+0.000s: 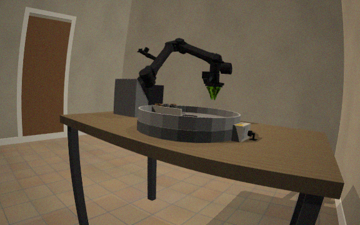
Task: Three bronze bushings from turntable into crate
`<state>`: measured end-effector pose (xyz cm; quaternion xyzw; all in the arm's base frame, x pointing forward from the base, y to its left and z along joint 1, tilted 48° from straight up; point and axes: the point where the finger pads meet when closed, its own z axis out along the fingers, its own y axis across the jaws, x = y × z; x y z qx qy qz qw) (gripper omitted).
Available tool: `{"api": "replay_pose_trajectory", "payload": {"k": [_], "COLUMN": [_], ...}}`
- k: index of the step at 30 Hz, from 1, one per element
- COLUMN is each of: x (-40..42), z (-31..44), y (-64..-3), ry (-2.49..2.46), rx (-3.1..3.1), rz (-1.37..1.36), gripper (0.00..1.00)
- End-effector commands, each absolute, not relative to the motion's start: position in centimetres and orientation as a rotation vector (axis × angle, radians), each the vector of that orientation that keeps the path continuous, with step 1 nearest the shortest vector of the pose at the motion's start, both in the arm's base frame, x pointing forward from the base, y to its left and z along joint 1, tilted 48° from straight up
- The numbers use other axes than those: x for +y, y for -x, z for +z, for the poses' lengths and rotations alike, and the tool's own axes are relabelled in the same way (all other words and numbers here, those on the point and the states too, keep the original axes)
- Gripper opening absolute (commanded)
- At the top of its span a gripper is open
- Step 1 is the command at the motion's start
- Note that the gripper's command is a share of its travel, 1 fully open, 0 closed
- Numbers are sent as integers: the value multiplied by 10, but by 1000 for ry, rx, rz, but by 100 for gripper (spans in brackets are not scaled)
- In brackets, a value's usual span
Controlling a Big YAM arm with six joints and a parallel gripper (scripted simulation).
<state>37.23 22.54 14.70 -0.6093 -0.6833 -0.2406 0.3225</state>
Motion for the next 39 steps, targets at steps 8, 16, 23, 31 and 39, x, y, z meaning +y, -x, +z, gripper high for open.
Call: {"api": "replay_pose_trajectory", "payload": {"k": [8, 16, 23, 31, 39], "x": [137, 51, 30, 27, 32], "z": [61, -17, -39, -52, -49], "y": [-352, -343, -346, -330, -331], "ry": [1612, 1615, 1579, 1596, 1584], "rx": [-1792, -1827, -1853, -1798, -1812], "rz": [-642, -670, -664, -641, -639], "gripper": [14, 14, 14, 14, 14]}}
